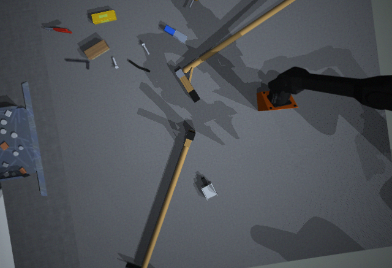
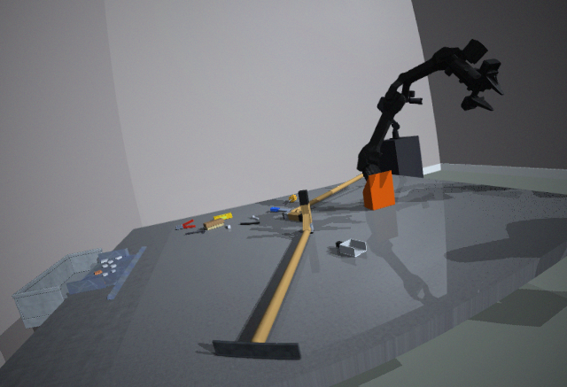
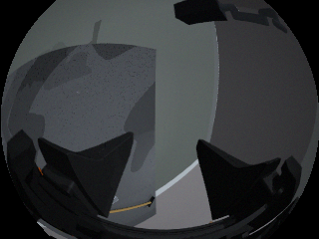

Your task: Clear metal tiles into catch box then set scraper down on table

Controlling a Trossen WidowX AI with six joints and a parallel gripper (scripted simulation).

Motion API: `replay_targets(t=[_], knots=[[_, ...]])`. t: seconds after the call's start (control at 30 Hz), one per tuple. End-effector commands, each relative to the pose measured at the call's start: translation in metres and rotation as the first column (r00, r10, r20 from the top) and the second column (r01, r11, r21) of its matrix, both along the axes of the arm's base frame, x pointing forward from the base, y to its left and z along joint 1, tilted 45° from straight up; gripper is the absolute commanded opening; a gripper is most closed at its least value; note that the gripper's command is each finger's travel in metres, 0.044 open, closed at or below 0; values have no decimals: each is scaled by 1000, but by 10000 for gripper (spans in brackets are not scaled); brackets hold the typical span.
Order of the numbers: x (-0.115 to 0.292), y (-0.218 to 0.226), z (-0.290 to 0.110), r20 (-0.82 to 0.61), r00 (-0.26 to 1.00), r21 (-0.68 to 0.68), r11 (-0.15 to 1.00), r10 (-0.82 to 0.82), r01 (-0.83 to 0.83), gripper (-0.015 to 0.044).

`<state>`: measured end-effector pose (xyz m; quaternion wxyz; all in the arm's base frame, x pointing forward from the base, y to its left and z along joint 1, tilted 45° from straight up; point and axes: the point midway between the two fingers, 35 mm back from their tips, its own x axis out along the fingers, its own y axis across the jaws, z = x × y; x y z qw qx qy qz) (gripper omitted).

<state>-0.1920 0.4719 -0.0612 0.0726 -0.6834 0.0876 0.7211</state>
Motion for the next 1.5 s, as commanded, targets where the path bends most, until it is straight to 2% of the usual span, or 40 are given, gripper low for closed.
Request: replay_targets(t=[0.0,0.27,0.87,1.47], knots=[[22,5,5,18,998,0,998,-68,68,204],[59,12,13,46,982,6,983,-185,185,0],[143,17,33,107,894,30,900,-435,434,0],[225,6,53,163,741,65,756,-652,651,0]])
